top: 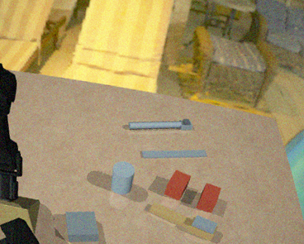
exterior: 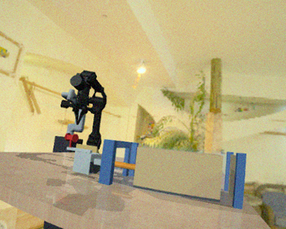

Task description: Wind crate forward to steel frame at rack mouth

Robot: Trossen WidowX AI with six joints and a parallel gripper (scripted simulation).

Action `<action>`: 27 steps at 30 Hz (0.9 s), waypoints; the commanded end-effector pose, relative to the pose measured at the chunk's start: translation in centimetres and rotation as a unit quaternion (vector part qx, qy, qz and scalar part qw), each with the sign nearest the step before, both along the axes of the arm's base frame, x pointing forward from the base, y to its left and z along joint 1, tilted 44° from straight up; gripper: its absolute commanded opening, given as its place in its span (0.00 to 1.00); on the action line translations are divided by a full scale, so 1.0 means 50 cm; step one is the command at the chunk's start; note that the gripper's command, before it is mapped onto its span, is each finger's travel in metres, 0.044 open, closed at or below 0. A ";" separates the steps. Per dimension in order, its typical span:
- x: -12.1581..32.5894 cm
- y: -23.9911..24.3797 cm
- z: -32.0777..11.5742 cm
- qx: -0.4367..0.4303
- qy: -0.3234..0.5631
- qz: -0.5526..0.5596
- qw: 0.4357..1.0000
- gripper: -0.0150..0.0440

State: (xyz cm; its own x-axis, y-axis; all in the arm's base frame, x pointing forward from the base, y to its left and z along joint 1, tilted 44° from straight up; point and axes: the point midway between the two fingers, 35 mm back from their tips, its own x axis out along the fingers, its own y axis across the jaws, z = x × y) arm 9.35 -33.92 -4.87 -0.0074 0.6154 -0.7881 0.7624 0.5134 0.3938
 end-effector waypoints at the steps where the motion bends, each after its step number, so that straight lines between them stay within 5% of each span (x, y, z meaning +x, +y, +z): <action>1: -0.001 -0.005 0.006 -0.003 0.002 -0.001 1.000 0.25; 27: 0.003 0.043 -0.018 0.019 0.004 0.006 1.000 0.25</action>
